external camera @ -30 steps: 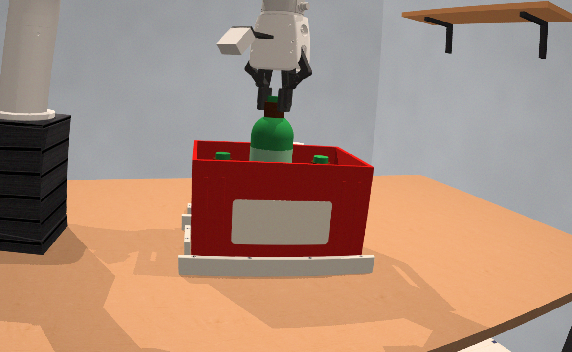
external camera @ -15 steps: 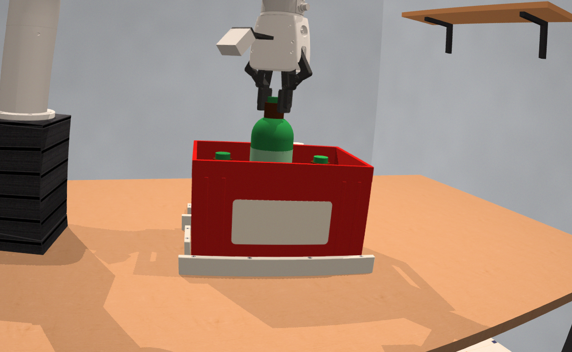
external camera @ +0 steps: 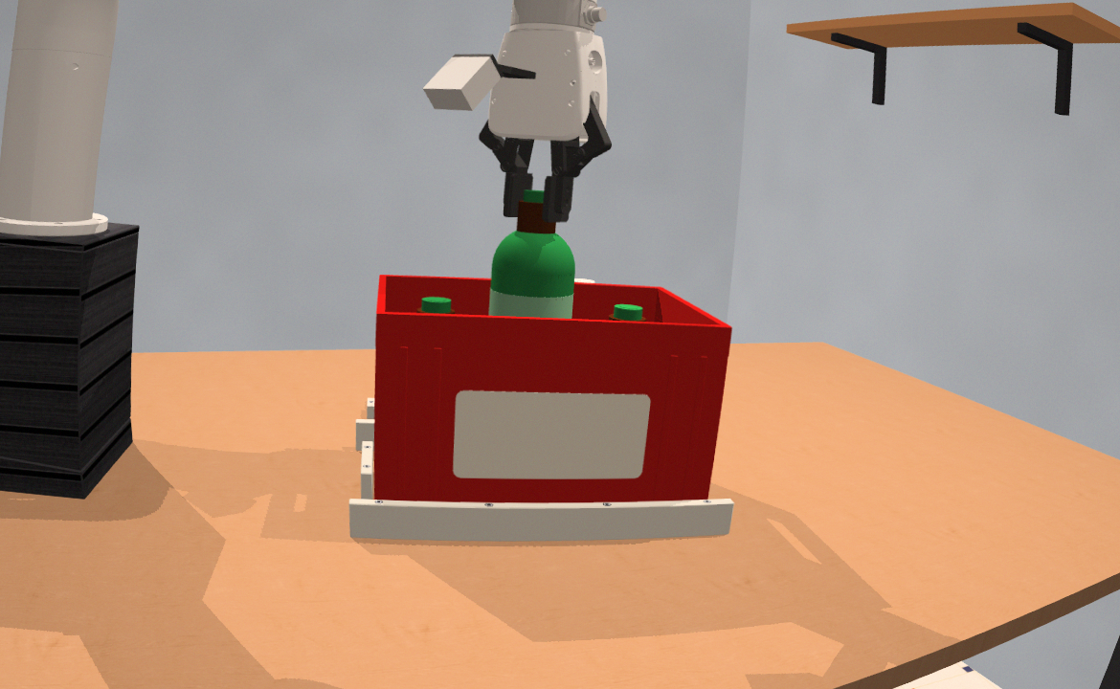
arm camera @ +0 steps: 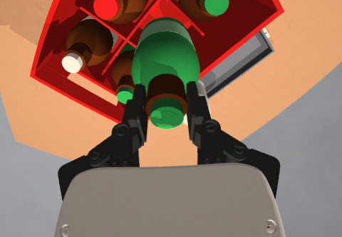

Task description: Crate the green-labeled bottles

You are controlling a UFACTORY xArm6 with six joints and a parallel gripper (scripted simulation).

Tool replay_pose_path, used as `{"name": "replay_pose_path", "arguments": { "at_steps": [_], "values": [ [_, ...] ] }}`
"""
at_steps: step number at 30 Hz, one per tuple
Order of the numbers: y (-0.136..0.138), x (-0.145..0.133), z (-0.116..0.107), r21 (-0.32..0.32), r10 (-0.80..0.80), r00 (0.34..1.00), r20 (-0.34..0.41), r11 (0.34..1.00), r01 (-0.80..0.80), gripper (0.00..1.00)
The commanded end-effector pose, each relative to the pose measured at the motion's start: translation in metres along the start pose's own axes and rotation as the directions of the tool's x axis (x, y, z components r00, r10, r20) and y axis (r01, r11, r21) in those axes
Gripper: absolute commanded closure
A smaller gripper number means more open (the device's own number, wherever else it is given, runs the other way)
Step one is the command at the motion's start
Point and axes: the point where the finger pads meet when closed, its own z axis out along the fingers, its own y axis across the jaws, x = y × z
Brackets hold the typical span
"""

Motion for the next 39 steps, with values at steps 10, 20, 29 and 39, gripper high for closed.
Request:
{"name": "replay_pose_path", "arguments": {
  "at_steps": [10,20,29,39],
  "values": [
    [-0.001,-0.001,0.006,0.003,0.0,1.0,0.003,1.0,0.0,1.0],
    [-0.001,-0.001,0.017,0.003,0.0,1.0,0.003,1.0,0.0,1.0],
    [-0.001,-0.001,0.026,0.003,0.0,1.0,0.003,1.0,0.0,1.0],
    [-0.001,-0.001,0.034,0.003,0.0,1.0,0.003,1.0,0.0,1.0]
  ]
}}
